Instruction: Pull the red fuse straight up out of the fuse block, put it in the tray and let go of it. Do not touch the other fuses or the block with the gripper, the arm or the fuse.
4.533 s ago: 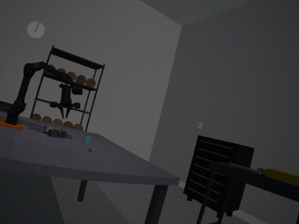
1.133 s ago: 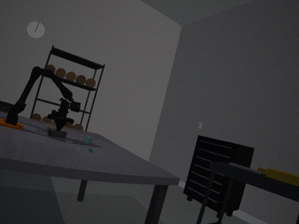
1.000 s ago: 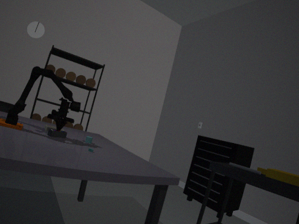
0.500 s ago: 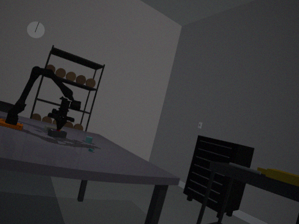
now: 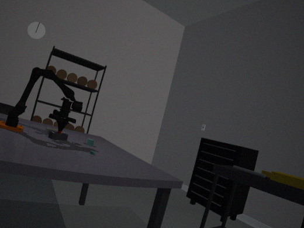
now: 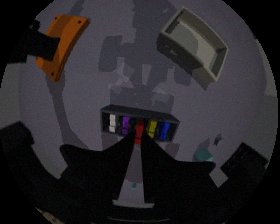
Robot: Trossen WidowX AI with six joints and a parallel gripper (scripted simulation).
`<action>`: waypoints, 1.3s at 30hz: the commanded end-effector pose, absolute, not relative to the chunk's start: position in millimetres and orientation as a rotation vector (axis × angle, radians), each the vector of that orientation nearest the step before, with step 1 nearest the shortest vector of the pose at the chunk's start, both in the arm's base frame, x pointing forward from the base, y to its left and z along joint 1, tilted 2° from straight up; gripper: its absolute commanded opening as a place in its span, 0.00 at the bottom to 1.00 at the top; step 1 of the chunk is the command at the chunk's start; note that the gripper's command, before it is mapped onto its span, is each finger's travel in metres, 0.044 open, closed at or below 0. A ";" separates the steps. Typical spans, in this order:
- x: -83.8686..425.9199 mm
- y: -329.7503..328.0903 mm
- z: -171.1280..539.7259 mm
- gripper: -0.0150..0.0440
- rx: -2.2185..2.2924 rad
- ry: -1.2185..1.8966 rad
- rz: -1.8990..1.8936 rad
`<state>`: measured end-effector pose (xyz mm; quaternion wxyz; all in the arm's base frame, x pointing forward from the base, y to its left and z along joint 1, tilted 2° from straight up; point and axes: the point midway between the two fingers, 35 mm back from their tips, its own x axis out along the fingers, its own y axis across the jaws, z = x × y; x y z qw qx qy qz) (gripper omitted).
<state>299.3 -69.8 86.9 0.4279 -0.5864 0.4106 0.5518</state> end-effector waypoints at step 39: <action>297.3 -69.1 110.0 0.25 -1.464 1.020 1.383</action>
